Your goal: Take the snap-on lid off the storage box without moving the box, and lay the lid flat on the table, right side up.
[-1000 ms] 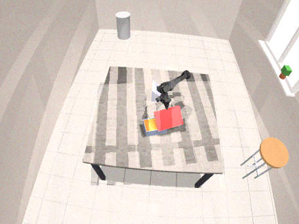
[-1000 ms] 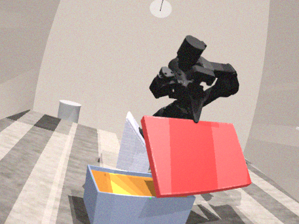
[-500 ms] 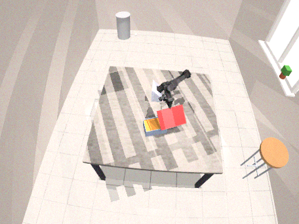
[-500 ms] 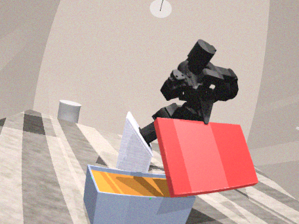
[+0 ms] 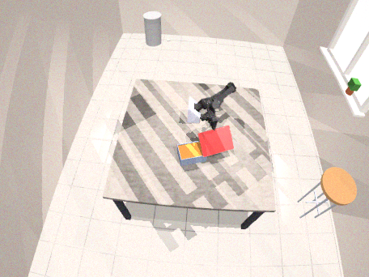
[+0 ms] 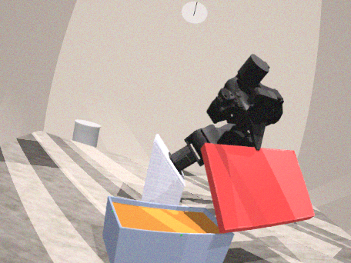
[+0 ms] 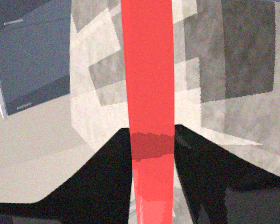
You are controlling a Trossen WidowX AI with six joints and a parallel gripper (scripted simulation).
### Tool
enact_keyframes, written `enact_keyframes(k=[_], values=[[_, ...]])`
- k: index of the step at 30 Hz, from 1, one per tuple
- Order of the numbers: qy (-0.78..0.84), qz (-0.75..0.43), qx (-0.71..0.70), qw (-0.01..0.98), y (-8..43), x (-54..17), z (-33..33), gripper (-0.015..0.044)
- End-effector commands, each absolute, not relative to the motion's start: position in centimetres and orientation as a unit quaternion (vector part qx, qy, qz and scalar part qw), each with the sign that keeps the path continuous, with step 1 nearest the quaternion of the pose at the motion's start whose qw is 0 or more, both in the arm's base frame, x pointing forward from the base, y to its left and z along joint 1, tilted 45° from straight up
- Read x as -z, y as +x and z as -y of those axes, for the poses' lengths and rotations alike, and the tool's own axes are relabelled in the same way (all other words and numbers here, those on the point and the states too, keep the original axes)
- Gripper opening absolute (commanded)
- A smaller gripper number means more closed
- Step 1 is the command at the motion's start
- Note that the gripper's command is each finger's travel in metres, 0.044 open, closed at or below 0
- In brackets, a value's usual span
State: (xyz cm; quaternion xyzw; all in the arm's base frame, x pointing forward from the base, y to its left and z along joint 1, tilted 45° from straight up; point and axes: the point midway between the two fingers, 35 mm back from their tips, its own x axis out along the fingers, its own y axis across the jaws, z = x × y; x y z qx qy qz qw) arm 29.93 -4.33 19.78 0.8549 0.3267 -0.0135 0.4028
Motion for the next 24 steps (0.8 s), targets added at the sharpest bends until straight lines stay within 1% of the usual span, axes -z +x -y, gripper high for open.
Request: enact_keyframes(k=[1, 24], values=[[0.855, -0.322, 0.013, 0.406, 29.5, -20.7, 3.7, 0.0], [0.855, -0.323, 0.013, 0.406, 28.0, -23.6, 0.6, 0.0]])
